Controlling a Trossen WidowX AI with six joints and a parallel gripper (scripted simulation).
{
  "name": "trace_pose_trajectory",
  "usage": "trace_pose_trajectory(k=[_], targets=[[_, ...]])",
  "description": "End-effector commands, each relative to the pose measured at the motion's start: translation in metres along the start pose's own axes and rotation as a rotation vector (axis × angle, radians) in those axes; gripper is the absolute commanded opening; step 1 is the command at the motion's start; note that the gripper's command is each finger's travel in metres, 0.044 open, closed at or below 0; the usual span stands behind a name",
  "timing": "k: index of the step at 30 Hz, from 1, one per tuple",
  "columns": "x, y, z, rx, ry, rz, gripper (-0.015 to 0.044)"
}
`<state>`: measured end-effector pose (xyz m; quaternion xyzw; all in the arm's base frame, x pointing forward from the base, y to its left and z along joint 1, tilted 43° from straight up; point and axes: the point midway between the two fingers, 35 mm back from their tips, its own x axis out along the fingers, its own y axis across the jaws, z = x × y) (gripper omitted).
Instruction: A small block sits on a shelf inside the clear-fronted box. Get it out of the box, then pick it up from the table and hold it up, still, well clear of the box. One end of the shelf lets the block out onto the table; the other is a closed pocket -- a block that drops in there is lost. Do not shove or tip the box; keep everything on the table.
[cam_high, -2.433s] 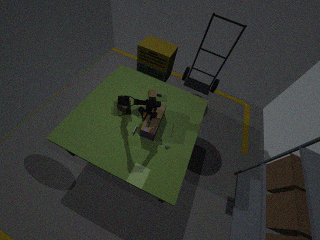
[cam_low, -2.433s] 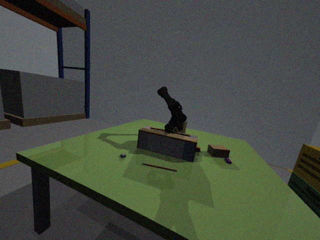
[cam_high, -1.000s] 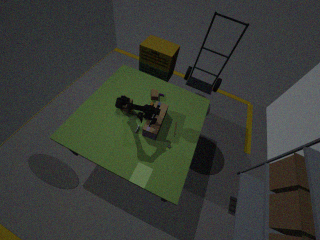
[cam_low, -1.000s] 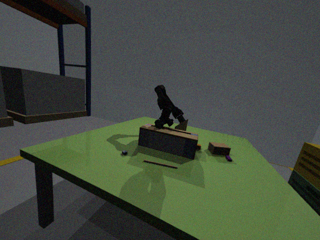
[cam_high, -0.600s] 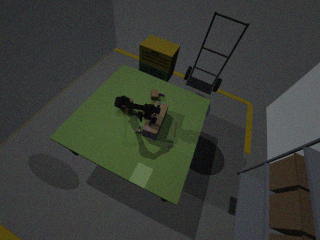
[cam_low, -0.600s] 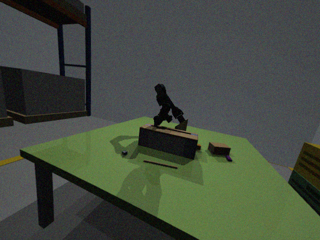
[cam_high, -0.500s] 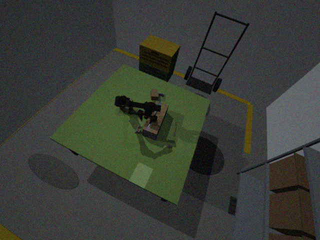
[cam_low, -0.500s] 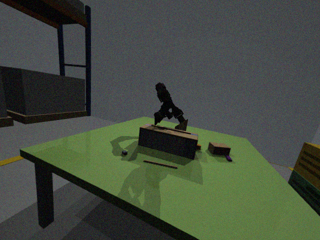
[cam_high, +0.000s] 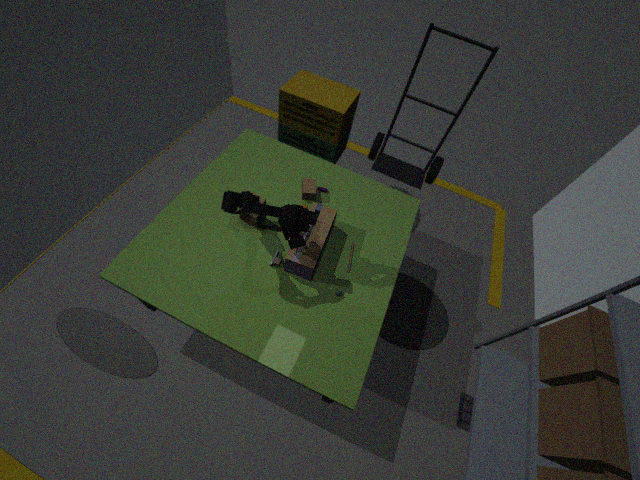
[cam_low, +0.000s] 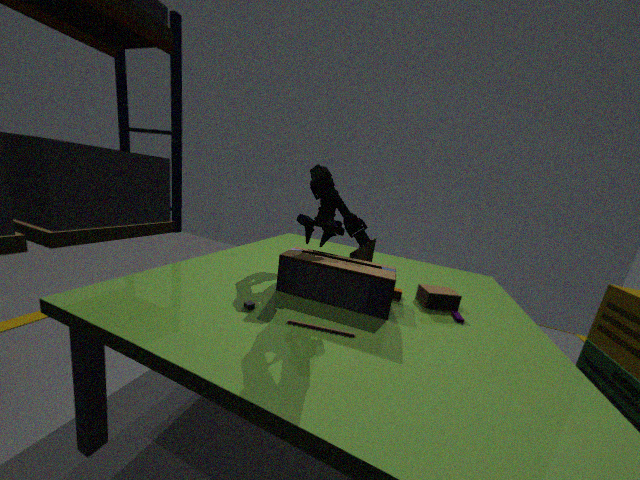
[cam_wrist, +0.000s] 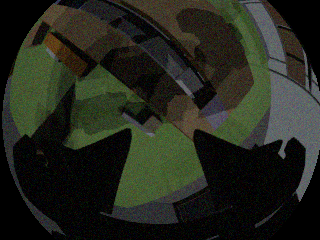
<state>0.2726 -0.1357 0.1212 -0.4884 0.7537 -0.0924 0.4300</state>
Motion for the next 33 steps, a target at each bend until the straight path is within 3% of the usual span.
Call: trace_pose_trajectory(k=[1, 16, 26, 33], targets=[[0.0, -0.001, -0.011, 0.558, -0.063, 0.052, 0.0285], [0.001, -0.007, -0.04, 2.311, -0.12, 0.33, 0.0285], [-0.001, -0.012, -0.054, 3.131, -0.05, 0.585, 0.0285], [-0.003, -0.016, -0.064, 3.664, 0.085, 0.843, 0.0285]])
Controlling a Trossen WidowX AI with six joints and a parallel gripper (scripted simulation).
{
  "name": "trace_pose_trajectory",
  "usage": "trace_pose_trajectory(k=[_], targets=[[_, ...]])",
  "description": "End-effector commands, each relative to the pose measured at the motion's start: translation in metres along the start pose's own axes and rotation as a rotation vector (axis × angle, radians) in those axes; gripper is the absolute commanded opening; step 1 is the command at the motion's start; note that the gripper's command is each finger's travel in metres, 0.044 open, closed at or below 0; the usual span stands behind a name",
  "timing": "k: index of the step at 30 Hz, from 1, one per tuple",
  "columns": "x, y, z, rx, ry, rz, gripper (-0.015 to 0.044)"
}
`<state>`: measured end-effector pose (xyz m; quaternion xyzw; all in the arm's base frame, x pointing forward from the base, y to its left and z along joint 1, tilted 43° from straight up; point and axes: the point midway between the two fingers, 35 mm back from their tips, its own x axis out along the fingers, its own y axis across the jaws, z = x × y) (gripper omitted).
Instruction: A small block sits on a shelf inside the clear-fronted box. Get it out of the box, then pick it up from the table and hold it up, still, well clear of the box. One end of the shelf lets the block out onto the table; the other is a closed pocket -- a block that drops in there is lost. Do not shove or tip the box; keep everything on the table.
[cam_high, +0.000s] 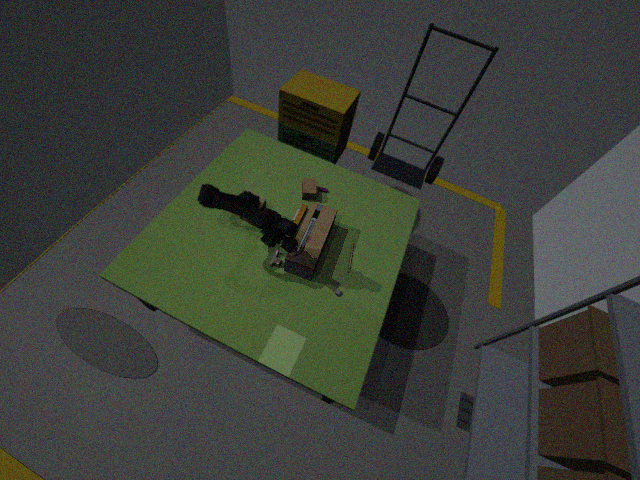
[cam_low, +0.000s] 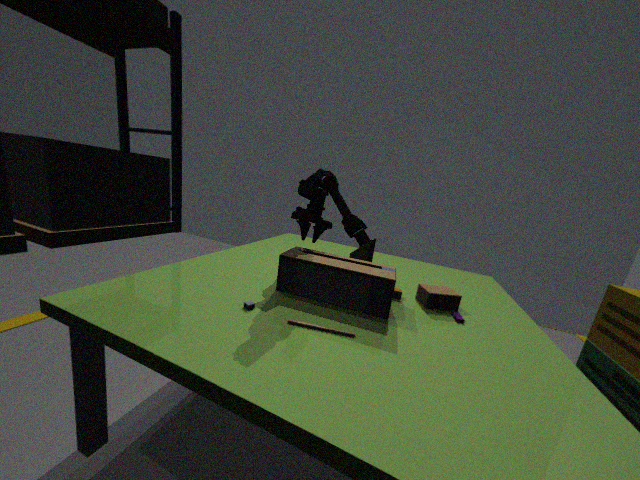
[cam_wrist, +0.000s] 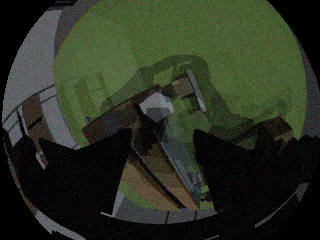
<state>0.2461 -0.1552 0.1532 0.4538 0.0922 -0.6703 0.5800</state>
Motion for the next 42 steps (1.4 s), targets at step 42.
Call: trace_pose_trajectory(k=[42], targets=[[0.097, -0.025, 0.029, 1.104, 0.147, 0.074, 0.0285]])
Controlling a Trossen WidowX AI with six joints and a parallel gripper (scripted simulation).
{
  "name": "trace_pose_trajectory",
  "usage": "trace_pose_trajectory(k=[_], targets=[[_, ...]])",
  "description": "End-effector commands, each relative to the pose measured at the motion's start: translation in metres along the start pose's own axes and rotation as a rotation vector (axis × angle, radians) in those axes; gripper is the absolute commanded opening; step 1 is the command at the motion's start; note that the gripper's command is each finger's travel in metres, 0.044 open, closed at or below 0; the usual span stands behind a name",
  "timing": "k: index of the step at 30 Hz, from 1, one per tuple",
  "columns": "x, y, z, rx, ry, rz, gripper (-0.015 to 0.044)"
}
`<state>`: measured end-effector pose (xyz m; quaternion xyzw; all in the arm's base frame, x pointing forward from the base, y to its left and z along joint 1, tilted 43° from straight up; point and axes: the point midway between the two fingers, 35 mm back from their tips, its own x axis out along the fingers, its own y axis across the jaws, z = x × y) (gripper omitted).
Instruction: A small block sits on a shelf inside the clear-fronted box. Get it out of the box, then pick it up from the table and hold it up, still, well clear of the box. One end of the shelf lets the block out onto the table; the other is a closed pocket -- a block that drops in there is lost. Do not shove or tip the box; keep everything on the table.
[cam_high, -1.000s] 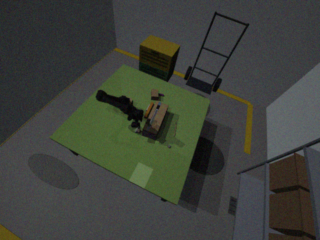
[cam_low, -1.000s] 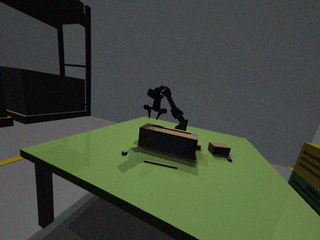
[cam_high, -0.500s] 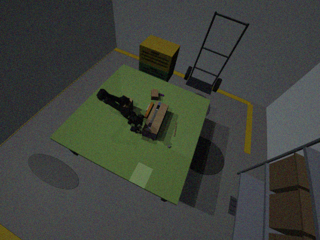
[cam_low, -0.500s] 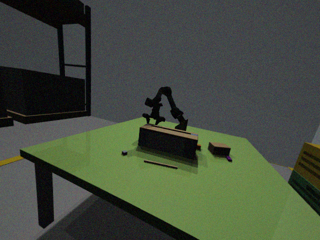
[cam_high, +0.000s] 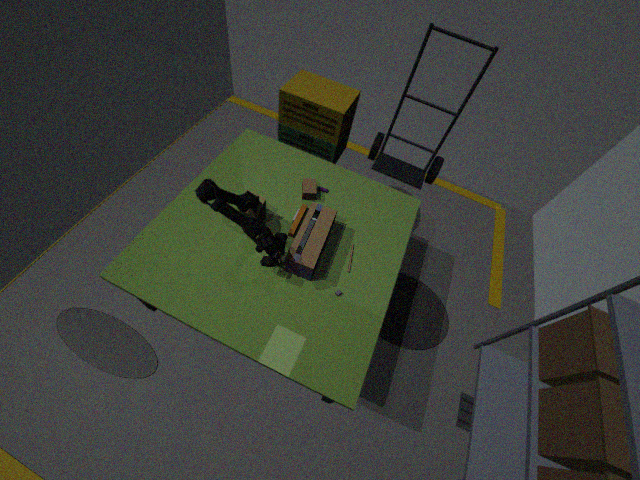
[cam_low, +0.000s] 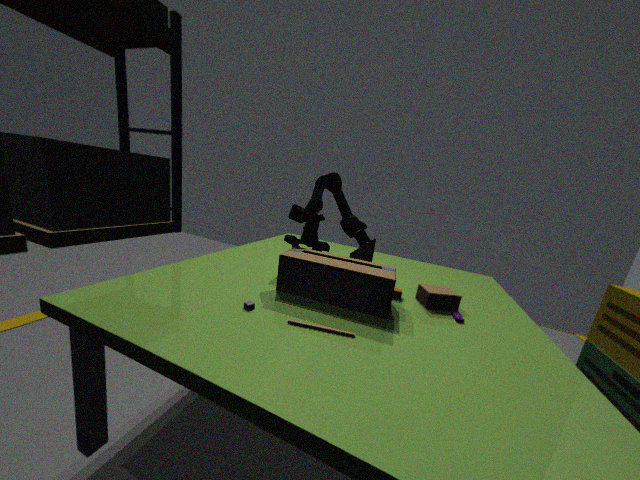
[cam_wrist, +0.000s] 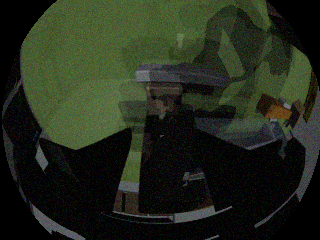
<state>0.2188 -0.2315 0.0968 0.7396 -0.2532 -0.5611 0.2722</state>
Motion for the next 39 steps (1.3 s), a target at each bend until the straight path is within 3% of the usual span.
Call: trace_pose_trajectory(k=[1, 27, 34, 37, 39], targets=[[0.007, -0.003, 0.003, -0.007, -0.004, -0.01, 0.0285], [0.042, -0.002, 0.022, -0.009, -0.005, -0.006, 0.0285], [0.042, -0.002, 0.022, -0.009, -0.005, -0.006, 0.0101], [0.042, -0.002, 0.022, -0.009, -0.005, -0.006, 0.0081], [0.039, -0.002, 0.02, -0.009, -0.005, -0.006, 0.0029]])
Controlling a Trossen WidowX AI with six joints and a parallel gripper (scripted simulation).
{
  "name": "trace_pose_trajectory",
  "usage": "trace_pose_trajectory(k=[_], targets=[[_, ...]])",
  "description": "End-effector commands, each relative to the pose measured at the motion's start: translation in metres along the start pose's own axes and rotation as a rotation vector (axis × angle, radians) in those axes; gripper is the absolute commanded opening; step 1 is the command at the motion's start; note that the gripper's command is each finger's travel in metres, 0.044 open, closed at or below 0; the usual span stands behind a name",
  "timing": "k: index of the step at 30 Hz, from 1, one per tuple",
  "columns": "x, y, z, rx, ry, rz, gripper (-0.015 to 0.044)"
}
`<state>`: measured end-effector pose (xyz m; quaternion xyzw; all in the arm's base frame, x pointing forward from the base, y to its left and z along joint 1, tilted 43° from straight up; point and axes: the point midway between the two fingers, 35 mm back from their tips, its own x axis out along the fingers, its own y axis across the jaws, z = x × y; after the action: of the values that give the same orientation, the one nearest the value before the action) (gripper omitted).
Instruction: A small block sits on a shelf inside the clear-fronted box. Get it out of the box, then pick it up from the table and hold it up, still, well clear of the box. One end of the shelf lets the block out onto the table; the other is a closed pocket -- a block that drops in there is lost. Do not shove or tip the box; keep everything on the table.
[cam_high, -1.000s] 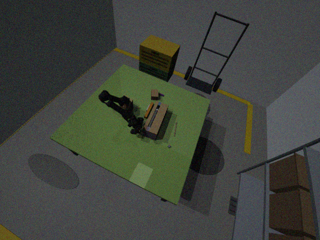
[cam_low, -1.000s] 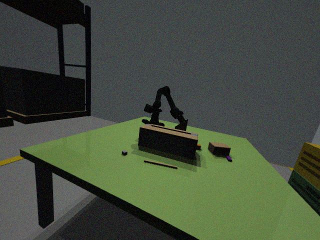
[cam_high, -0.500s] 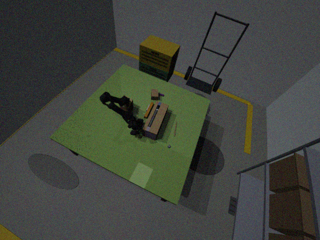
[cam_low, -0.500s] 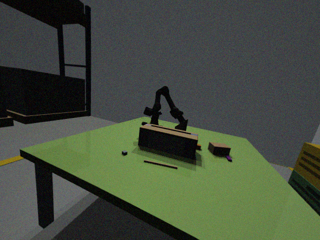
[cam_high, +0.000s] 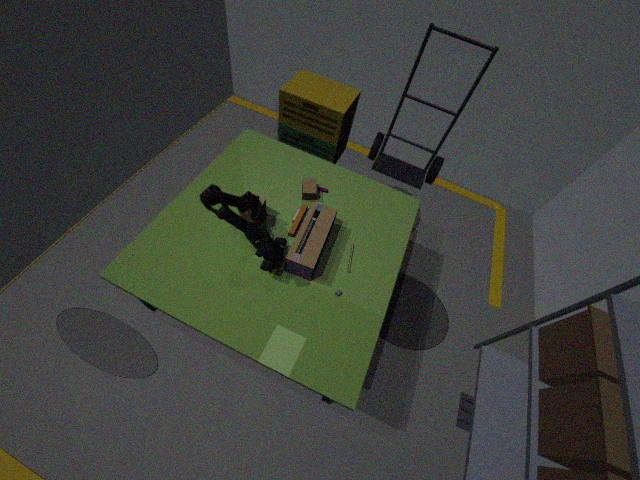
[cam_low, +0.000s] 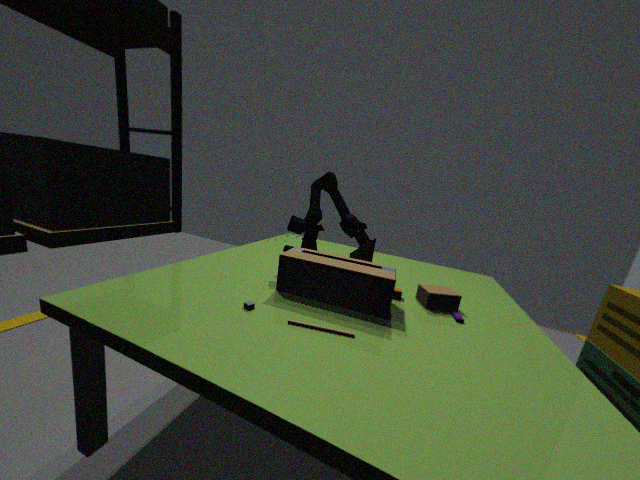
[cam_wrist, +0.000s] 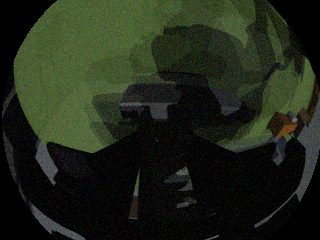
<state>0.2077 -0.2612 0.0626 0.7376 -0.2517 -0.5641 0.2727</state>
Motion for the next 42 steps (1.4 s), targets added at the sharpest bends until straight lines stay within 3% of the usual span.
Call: trace_pose_trajectory(k=[1, 10, 15, 42], targets=[[-0.006, -0.001, -0.004, -0.003, 0.001, -0.004, 0.0003], [-0.053, 0.001, -0.025, 0.003, 0.001, -0.002, 0.0], [-0.057, 0.0, -0.026, -0.024, 0.0, -0.002, 0.0], [-0.073, -0.023, -0.031, -1.107, -0.04, -0.023, 0.0]])
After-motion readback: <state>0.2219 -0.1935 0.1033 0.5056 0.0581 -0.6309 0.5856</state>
